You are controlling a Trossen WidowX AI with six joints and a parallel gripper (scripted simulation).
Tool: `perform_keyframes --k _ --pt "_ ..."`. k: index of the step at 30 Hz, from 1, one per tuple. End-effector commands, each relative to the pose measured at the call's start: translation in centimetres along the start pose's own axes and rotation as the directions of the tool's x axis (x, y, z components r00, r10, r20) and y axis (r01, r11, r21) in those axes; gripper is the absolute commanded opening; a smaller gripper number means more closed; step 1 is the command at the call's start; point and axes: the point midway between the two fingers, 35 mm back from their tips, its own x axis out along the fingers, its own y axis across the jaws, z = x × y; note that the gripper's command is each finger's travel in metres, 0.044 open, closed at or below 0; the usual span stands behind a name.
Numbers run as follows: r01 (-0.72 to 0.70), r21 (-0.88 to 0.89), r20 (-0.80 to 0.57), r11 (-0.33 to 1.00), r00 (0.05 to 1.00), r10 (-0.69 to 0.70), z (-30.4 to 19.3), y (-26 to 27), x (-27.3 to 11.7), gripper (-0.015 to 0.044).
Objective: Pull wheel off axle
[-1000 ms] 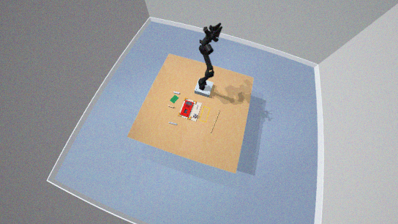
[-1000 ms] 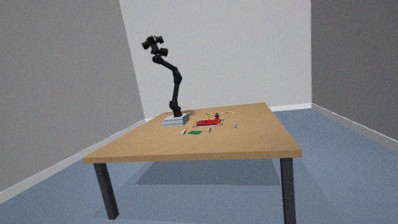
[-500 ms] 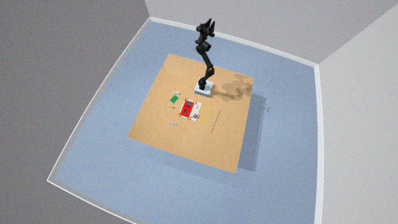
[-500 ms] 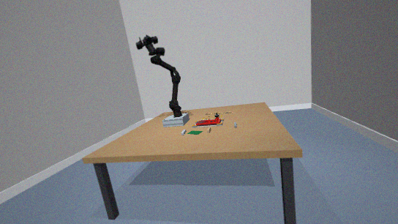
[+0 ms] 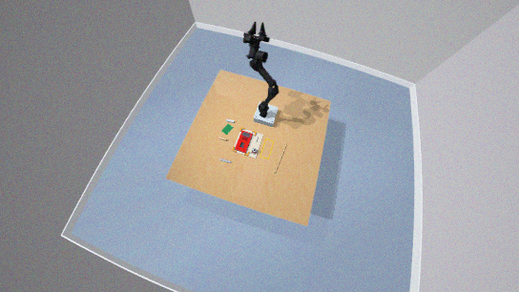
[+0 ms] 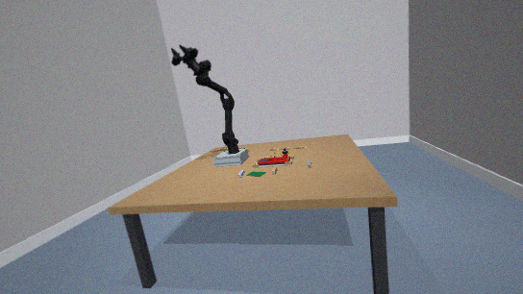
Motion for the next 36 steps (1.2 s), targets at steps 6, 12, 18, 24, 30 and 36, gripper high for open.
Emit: perform_keyframes --k 6,12,18,24,30,36 --pt "-0.191 0.177 0.107 0.966 0.979 0.174 3.6 4.8 -1.9 0.03" --pt "-0.275 0.241 0.158 0.931 0.957 0.242 5.3 6.6 -3.1 0.03" --pt "-0.398 0.322 0.218 0.859 0.914 0.342 7.6 9.3 -5.1 0.03" --pt "-0.512 0.387 0.28 0.766 0.857 0.432 9.9 11.6 -7.4 0.03" --pt "-0.592 0.426 0.328 0.684 0.806 0.492 11.7 13.1 -9.5 0.03" --pt "-0.689 0.468 0.397 0.553 0.723 0.565 14.2 15.0 -12.5 0.03"
